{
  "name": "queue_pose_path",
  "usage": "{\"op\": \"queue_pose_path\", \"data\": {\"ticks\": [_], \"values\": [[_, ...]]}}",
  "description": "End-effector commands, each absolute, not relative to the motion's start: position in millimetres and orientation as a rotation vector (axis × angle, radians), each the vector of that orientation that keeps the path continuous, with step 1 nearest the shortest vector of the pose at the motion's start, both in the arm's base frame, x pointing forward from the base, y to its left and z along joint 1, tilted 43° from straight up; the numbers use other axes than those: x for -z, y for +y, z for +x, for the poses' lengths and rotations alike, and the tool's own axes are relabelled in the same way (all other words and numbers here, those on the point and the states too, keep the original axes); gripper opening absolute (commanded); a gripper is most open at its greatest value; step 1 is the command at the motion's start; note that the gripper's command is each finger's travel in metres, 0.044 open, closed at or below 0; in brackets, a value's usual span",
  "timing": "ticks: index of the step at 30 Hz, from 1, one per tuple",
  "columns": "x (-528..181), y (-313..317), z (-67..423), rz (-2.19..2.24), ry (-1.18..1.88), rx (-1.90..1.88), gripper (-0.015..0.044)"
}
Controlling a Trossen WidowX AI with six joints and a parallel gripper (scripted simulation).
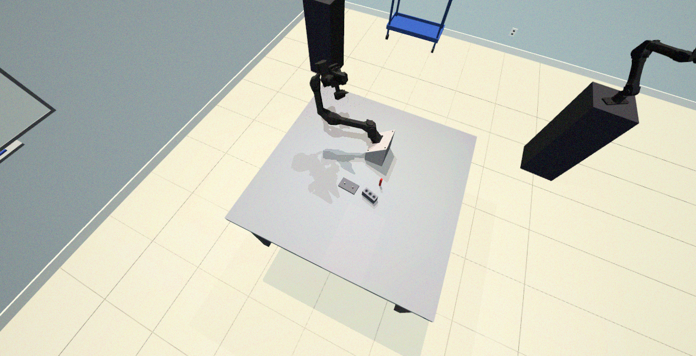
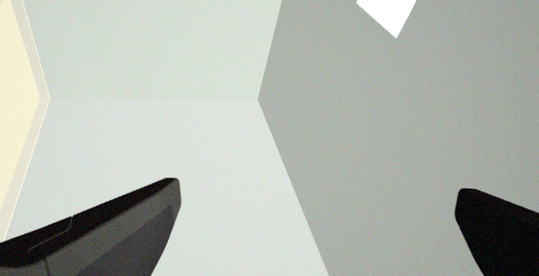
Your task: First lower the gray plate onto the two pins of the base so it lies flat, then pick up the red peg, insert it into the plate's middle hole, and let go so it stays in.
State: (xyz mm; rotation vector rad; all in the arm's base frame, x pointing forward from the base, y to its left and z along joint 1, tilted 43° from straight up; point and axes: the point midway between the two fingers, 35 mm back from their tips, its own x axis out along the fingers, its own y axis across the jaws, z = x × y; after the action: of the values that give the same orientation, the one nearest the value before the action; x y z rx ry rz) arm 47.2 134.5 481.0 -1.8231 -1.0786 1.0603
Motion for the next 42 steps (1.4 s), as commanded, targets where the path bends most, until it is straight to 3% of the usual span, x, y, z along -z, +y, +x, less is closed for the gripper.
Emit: {"op": "queue_pose_path", "data": {"ticks": [1,14,23,32,42], "values": [[-467,167,42,-1.912,-0.911,-1.051,0.044],[-385,267,81,-2.039,-0.276,-1.041,0.044],[-280,304,170,-2.055,0.312,-0.96,0.044],[-175,280,262,-1.924,0.844,-0.798,0.044],[-46,191,334,-1.692,1.394,-0.589,0.044]]}}
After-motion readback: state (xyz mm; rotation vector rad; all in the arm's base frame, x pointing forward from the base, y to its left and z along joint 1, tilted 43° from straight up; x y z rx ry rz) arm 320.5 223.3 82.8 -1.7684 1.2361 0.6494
